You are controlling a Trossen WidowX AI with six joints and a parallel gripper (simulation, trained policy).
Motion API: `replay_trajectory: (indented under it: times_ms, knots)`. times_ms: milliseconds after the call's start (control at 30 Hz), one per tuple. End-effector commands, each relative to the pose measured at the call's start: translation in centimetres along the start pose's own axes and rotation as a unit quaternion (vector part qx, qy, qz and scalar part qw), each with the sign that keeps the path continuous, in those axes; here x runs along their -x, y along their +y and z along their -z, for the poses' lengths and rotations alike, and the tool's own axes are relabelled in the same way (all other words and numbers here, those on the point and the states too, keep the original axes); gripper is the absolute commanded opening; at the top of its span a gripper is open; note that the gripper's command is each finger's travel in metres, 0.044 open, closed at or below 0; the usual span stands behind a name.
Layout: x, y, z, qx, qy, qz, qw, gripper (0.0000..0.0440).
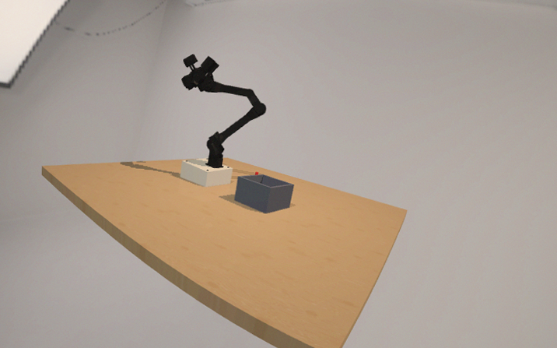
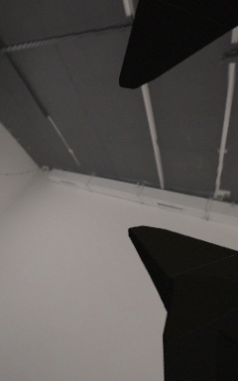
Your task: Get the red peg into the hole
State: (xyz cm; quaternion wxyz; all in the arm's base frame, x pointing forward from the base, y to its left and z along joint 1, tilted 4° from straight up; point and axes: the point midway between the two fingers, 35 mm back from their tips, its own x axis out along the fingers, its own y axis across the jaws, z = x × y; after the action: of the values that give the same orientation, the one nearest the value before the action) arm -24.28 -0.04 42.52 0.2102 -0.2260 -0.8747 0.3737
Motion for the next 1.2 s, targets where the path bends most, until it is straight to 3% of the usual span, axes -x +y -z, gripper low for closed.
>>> replay_trajectory:
  times_ms: [0, 100, 567, 867, 1167]
  knots:
    - [0.1, -0.3, -0.2, -0.004, -0.006, 0.006, 1.0, 0.0417]
    - [1.0, -1.7, -1.5, -0.022, -0.04, 0.03, 0.999, 0.044]
    - [8.7, -6.4, -9.0, -0.11, -0.246, 0.11, 0.957, 0.044]
    - [15.8, -7.9, -12.2, -0.157, -0.38, 0.133, 0.902, 0.044]
    - [23.7, -8.0, -13.6, -0.191, -0.51, 0.135, 0.828, 0.044]
